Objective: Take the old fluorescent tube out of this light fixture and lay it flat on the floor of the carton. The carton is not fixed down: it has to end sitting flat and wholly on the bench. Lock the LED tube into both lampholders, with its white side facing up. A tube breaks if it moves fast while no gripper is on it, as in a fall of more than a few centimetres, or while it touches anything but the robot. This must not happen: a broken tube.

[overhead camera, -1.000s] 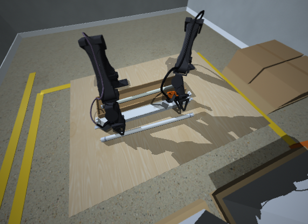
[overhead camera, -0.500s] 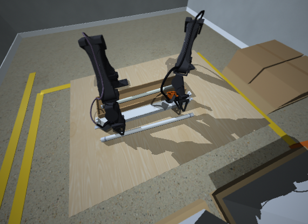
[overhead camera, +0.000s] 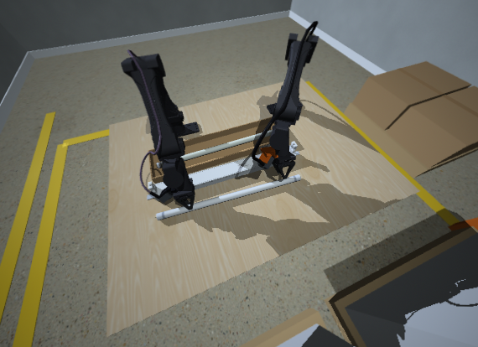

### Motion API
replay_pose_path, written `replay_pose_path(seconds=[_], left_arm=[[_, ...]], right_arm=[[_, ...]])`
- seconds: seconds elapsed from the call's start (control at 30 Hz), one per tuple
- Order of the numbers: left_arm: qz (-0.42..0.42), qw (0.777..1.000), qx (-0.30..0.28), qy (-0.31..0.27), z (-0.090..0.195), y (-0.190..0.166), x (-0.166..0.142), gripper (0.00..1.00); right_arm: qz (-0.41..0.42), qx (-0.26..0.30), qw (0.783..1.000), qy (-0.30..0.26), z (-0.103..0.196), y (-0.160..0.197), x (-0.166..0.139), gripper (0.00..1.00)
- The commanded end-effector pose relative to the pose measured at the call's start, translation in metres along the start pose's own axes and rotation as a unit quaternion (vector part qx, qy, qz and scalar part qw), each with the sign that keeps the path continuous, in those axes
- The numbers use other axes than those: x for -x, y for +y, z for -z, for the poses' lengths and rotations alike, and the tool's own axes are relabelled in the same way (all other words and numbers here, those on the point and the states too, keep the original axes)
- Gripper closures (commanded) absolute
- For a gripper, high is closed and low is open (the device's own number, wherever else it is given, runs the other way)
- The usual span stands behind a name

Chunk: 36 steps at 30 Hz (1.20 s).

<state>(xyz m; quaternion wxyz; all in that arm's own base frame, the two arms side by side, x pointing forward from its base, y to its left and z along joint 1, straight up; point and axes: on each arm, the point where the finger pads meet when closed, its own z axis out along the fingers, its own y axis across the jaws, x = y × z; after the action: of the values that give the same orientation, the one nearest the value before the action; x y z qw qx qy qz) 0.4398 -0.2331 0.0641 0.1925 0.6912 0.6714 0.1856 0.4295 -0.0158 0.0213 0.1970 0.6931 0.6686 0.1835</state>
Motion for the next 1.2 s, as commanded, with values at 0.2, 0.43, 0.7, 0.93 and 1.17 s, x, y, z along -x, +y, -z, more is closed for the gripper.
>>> replay_pose_path(seconds=[0.2, 0.43, 0.7, 0.93, 1.17], left_arm=[[0.002, 0.999, -0.049, -0.001, 0.007, 0.008, 0.0, 0.51], [-0.012, 0.991, -0.131, 0.006, 0.005, -0.007, -0.004, 0.51], [0.005, 0.981, -0.192, 0.007, 0.011, -0.005, -0.017, 0.51], [-0.003, 0.981, -0.196, -0.001, 0.013, -0.001, -0.003, 0.51], [0.013, 0.987, -0.162, -0.005, 0.022, 0.02, -0.01, 0.51]], right_arm=[[0.002, 0.013, 1.0, -0.011, 0.007, 0.009, 0.007, 0.89], [0.002, 0.013, 1.0, -0.011, 0.007, 0.009, 0.007, 0.89], [0.002, 0.013, 1.0, -0.011, 0.007, 0.009, 0.007, 0.89], [0.002, 0.013, 1.0, -0.011, 0.007, 0.009, 0.007, 0.89], [0.002, 0.013, 1.0, -0.011, 0.007, 0.009, 0.007, 0.89]])
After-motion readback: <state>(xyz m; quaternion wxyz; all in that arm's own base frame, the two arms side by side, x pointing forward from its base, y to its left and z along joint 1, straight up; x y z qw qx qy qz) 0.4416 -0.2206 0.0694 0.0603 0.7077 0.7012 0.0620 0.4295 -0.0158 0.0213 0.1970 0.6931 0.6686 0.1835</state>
